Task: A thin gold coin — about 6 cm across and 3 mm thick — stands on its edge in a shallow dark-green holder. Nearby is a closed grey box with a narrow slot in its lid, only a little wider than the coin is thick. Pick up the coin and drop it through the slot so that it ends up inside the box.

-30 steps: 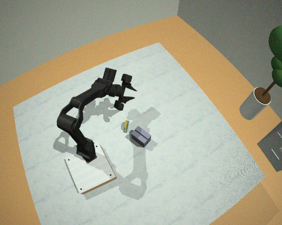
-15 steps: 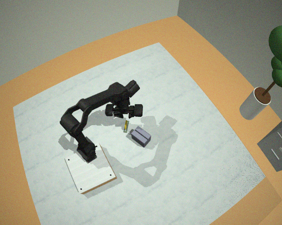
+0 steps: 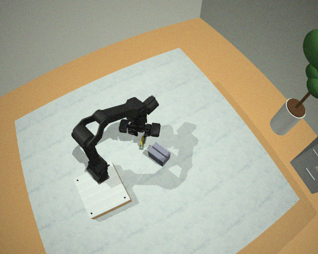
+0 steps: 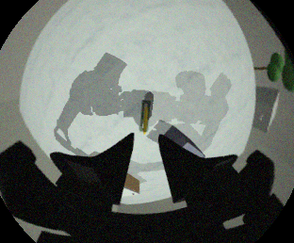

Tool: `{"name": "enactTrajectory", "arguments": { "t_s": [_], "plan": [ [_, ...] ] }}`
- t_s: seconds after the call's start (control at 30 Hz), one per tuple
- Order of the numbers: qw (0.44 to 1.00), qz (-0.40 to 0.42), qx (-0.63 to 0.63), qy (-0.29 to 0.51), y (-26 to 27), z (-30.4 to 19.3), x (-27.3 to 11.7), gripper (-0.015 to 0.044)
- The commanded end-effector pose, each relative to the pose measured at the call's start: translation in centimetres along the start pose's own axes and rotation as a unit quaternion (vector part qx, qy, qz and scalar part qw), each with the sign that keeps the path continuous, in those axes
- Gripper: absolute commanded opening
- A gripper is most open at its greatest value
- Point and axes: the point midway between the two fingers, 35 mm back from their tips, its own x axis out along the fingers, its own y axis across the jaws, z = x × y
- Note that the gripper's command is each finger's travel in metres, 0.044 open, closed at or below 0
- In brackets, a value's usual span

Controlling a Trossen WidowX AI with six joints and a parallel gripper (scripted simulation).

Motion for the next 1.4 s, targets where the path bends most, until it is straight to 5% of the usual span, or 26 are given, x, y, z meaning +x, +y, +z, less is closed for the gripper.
{"name": "enactTrajectory", "arguments": {
  "t_s": [0.0,1.37],
  "plan": [
    [1.0,0.0,0.002,-0.003,0.0,0.0,1.1,0.0161],
    [1.0,0.001,0.002,-0.003,0.0,0.0,7.4,0.0161]
  ]
}}
